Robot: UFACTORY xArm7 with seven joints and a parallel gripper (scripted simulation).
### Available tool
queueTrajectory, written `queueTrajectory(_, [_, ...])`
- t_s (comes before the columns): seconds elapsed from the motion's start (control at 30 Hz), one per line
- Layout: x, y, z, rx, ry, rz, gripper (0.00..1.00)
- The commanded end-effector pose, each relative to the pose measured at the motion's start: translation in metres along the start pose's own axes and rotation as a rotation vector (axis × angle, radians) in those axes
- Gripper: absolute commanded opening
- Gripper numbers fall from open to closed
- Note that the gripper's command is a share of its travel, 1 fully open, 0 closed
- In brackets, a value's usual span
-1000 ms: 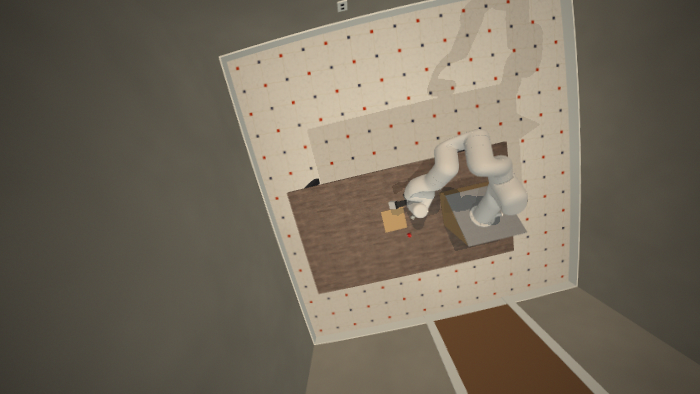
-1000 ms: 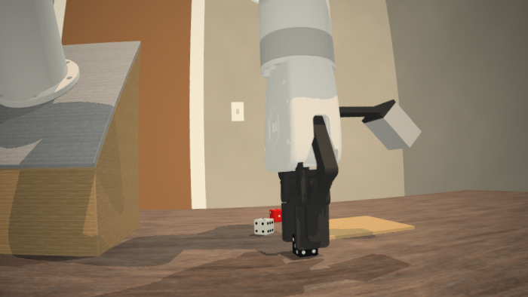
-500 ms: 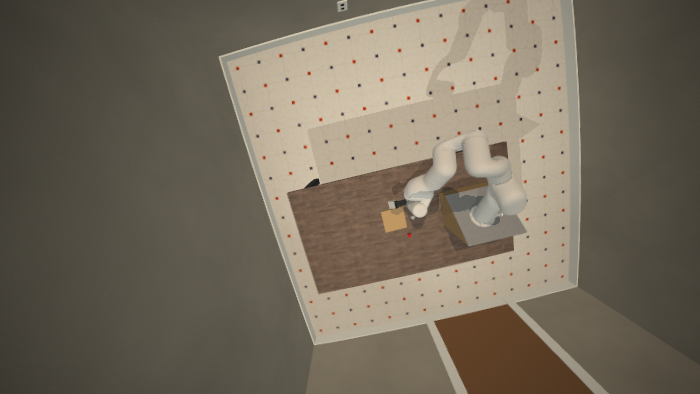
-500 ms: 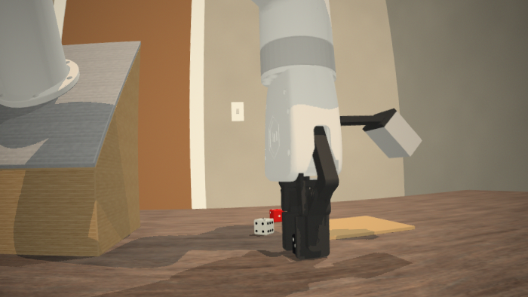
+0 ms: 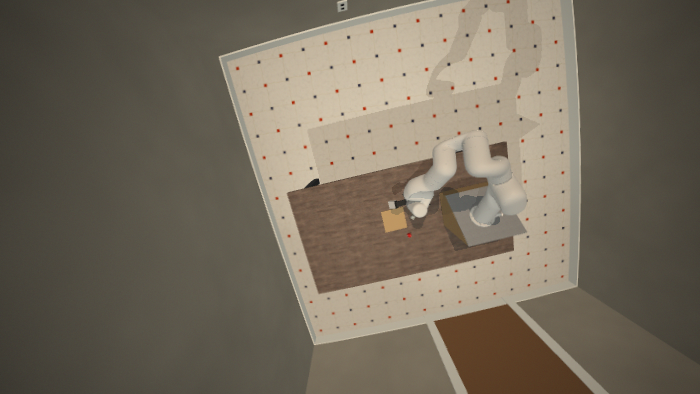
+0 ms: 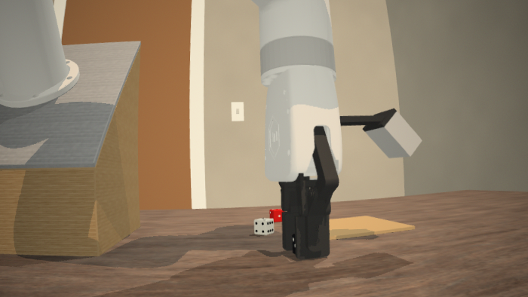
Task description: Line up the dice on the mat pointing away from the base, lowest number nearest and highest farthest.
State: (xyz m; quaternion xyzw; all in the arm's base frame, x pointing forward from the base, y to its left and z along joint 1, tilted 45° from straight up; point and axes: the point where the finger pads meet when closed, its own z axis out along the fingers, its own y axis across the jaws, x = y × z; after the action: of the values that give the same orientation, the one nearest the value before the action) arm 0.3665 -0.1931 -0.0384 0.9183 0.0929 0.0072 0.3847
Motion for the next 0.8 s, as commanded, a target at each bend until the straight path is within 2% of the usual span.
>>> queueTrajectory(0.0, [0.0013,-0.0005,-0.0010,0.001,0.003,-0.001,0.36])
queueTrajectory(0.53, [0.0013,-0.0005,-0.0010,0.001,0.003,-0.001,0.36])
queueTrajectory(0.57, [0.0013,-0.0005,-0.0010,0.001,0.003,-0.001,0.15])
queueTrajectory(0.77, [0.0013,-0.0005,-0.0010,0.001,0.003,-0.001,0.15])
